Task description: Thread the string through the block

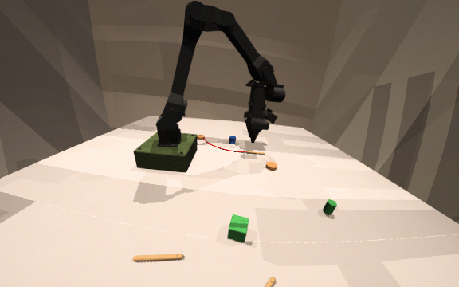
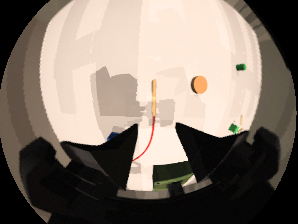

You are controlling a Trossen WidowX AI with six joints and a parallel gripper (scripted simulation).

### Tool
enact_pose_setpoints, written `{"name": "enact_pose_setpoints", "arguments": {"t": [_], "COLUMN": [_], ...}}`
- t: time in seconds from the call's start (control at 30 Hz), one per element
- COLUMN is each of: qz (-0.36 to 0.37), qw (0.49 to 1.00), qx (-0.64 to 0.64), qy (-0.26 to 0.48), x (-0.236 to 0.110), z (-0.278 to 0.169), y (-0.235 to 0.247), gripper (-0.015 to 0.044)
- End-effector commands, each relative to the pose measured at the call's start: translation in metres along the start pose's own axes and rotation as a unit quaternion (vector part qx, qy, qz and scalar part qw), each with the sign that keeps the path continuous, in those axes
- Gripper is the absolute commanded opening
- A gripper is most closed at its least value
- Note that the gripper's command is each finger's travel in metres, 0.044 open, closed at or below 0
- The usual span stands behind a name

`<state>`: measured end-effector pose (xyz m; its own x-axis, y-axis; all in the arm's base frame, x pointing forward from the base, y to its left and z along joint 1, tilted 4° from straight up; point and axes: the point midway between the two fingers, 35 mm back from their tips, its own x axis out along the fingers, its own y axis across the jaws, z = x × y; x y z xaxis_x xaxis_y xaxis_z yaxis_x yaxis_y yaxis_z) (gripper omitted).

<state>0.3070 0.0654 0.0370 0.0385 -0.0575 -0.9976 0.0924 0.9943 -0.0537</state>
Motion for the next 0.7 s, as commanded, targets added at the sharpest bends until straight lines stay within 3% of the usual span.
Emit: {"name": "enact_pose_setpoints", "arguments": {"t": [0.0, 0.03, 0.67], "qz": [-0.002, -0.002, -0.002], "qw": [1.000, 1.000, 1.000], "qx": [0.003, 0.003, 0.003], "qy": [0.001, 0.001, 0.001], "x": [0.0000, 0.0000, 0.0073], "z": [0.0001, 0.0001, 0.0007], "y": [-0.0007, -0.0007, -0.0005], "gripper": [0.0151, 0.0125, 0.0125]}}
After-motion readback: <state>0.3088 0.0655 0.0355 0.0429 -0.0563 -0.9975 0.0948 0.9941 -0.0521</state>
